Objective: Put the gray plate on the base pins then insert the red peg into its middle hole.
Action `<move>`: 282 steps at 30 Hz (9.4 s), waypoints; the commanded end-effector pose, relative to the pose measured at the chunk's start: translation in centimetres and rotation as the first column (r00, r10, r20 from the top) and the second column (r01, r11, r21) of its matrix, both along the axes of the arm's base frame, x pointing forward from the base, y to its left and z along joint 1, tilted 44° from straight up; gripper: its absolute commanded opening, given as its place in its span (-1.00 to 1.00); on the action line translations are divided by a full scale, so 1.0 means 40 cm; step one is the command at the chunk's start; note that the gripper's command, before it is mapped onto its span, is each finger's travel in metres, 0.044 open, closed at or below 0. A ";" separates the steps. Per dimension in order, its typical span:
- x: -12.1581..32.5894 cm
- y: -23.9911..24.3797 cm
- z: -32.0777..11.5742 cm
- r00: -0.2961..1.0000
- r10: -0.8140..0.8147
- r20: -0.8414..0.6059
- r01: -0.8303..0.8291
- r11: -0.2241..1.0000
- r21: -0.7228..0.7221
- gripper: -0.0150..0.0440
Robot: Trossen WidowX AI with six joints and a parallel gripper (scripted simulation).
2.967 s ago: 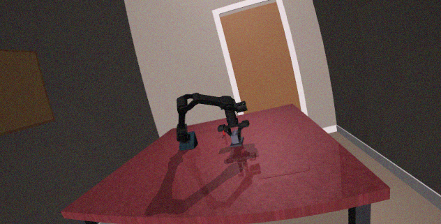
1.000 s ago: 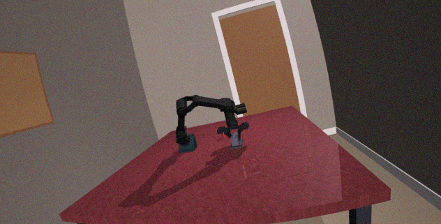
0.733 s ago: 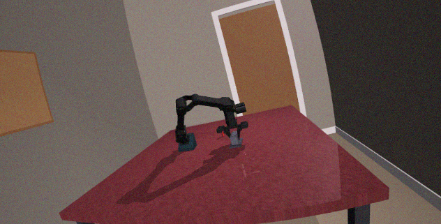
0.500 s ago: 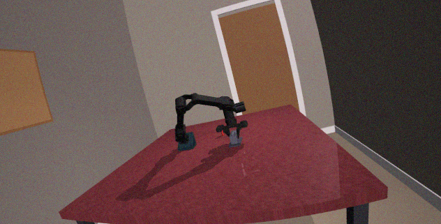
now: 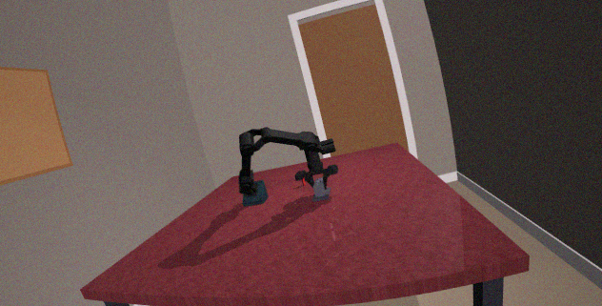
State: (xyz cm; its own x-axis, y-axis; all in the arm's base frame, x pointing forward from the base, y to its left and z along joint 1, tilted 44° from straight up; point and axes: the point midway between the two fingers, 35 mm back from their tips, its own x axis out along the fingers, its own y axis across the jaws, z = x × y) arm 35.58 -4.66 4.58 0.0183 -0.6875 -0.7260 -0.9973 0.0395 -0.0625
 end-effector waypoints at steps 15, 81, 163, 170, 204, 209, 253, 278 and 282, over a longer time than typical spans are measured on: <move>0.000 0.002 0.002 1.000 0.000 0.000 0.000 1.000 0.000 -0.49; -0.003 0.001 -0.005 1.000 0.003 -0.005 -0.003 1.000 -0.006 -0.49; -0.217 0.516 -0.059 -0.524 -0.648 0.553 0.602 0.178 0.778 1.00; -0.262 0.547 -0.099 -0.791 -0.468 0.395 0.425 0.044 0.904 1.00; -0.280 0.472 -0.202 -0.851 -0.404 0.336 0.361 0.016 0.932 1.00; -0.279 0.465 -0.210 -0.851 -0.404 0.336 0.361 0.016 0.932 1.00; -0.275 0.376 -0.302 -0.851 -0.403 0.336 0.360 0.018 0.933 0.02; -0.269 0.414 -0.270 -0.851 -0.404 0.335 0.360 0.016 0.933 -0.49; -0.266 0.437 -0.249 -0.851 -0.405 0.335 0.360 0.015 0.933 -0.49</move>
